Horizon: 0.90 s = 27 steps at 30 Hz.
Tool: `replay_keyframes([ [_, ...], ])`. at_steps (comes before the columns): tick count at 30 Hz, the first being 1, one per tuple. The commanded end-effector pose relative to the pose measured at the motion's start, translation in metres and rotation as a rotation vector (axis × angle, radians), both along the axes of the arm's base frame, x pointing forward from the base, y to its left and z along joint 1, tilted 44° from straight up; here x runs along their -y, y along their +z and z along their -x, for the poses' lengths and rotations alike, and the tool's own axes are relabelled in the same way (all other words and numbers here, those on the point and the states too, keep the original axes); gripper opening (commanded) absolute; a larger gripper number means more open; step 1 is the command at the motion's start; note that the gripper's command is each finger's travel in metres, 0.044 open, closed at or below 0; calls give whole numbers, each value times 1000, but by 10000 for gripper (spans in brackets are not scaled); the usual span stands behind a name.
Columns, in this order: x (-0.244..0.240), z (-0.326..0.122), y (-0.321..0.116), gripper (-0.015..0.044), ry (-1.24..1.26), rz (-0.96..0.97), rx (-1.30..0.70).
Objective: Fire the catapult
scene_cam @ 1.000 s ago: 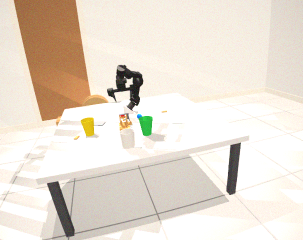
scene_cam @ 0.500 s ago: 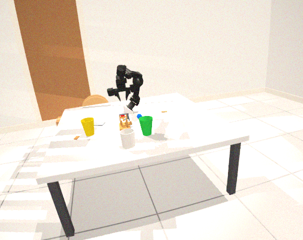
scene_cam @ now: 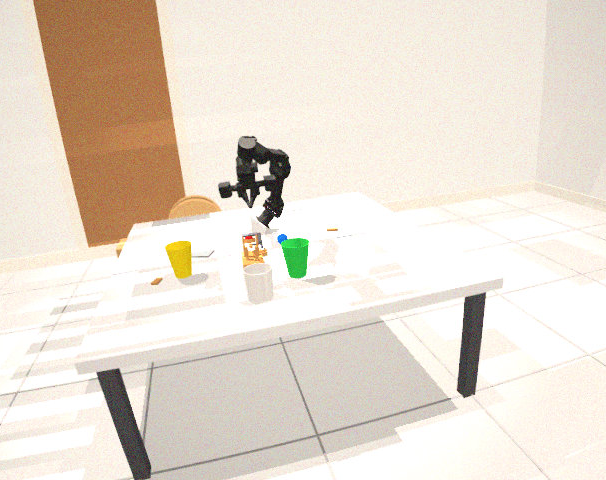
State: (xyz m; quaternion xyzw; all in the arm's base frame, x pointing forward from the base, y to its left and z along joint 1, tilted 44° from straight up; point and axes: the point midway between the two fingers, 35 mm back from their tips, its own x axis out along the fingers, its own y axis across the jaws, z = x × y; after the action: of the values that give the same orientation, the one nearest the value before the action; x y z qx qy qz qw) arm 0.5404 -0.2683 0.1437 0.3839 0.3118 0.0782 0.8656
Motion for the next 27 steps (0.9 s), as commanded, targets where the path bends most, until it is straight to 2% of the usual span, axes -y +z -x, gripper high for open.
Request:
replay_keyframes([
  [1,-7,4,-1,0,26,63,-10],
  [27,-69,68,-22,0,425,644,-116],
])
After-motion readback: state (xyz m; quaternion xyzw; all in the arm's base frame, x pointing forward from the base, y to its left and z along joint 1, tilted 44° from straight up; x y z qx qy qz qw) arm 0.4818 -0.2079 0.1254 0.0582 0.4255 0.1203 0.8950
